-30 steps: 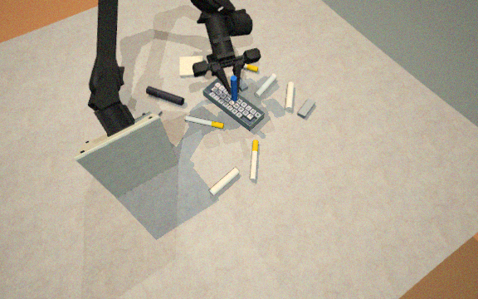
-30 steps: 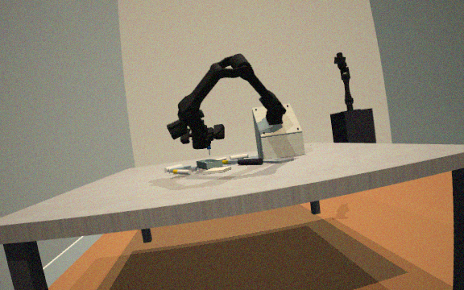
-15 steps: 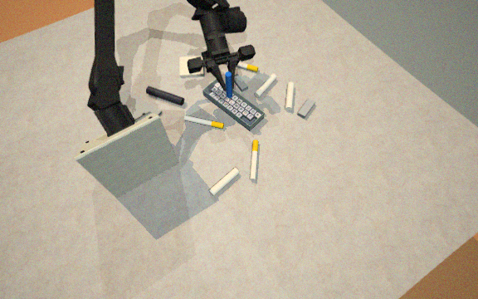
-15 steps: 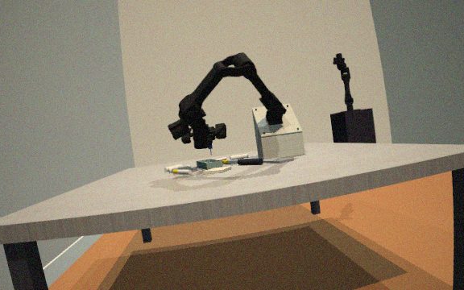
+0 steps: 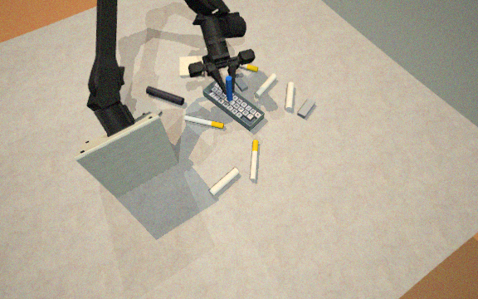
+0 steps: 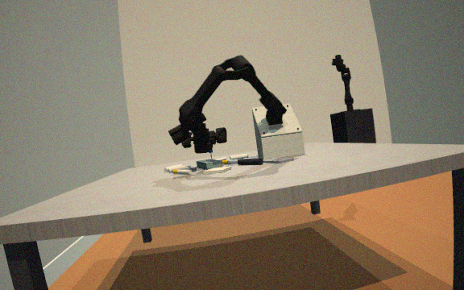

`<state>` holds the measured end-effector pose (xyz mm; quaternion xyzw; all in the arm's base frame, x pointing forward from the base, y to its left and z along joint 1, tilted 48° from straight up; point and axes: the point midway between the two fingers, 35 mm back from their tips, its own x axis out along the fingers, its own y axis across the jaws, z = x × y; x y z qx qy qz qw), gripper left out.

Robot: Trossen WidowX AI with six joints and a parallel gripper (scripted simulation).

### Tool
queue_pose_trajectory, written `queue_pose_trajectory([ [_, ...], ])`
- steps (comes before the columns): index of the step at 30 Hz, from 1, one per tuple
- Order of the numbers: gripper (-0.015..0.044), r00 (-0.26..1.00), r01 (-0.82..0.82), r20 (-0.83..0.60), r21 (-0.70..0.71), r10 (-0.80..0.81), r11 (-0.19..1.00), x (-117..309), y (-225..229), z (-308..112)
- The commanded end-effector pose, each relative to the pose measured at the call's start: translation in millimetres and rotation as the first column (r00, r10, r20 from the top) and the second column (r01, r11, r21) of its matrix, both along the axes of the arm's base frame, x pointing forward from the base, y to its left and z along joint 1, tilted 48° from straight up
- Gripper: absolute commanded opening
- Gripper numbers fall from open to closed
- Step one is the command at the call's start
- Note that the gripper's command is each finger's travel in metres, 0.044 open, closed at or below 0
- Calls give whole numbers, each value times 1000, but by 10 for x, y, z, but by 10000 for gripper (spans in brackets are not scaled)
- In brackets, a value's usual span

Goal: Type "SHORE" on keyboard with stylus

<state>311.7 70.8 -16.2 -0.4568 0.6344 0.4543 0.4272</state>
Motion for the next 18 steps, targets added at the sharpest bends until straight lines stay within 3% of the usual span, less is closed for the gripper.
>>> queue_pose_trajectory([
  [1,81,1000,6,-3,2,-6,1000,1,23,-30],
  [18,81,1000,6,-3,2,-6,1000,2,72,-74],
])
